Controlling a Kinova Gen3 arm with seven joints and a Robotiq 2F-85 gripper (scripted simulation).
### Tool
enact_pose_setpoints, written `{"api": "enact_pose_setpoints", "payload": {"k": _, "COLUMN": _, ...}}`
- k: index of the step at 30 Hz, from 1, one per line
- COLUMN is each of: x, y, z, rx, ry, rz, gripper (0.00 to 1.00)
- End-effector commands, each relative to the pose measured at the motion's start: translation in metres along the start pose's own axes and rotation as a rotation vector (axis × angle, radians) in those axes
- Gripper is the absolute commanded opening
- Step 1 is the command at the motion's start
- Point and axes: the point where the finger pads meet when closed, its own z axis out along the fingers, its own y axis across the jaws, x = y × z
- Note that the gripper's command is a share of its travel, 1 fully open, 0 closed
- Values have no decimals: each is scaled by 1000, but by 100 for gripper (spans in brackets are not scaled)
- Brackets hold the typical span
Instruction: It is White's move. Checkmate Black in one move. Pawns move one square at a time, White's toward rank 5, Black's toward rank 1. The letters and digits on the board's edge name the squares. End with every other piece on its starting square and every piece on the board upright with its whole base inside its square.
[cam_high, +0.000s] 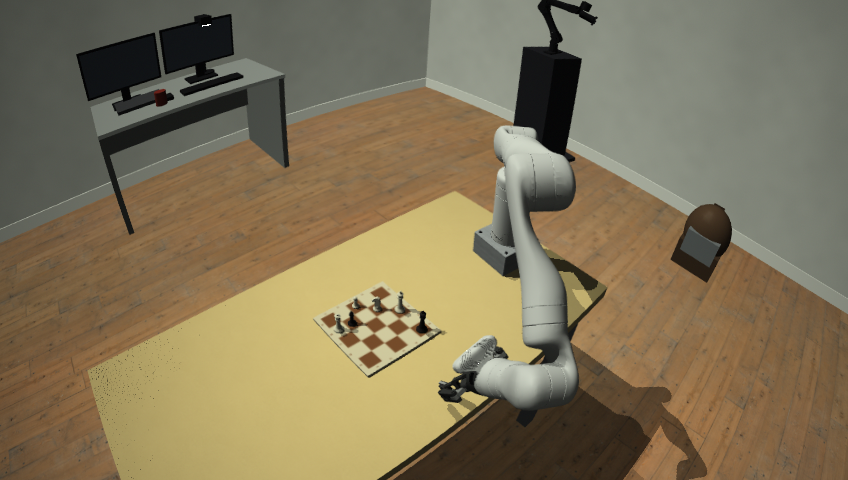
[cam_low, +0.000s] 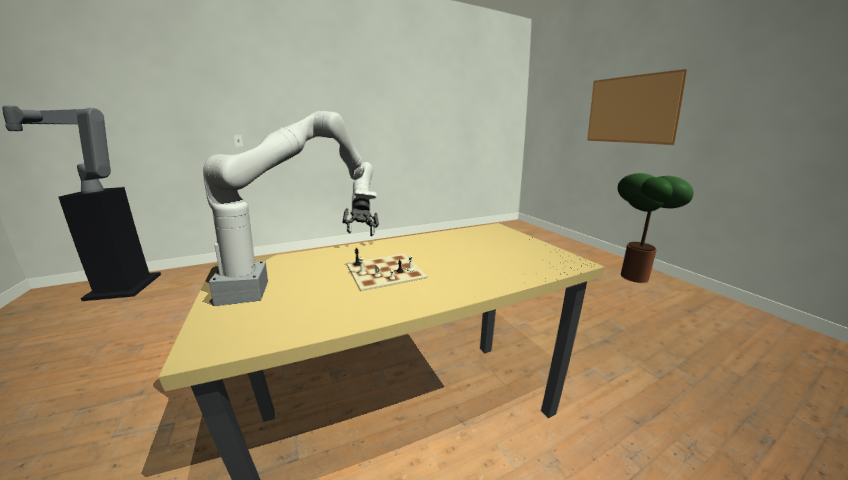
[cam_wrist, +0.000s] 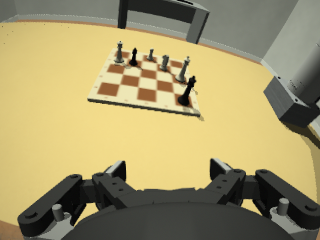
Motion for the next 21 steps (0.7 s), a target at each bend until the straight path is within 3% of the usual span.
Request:
{"api": "enact_pose_setpoints", "payload": {"k": 1, "x": -3, "y": -1, "z": 0, "rx": 17, "ry": 20, "rz": 16, "gripper": 100}}
{"api": "enact_pose_setpoints", "payload": {"k": 21, "x": -7, "y": -6, "z": 3, "rx": 59, "ry": 69, "rz": 61, "gripper": 100}}
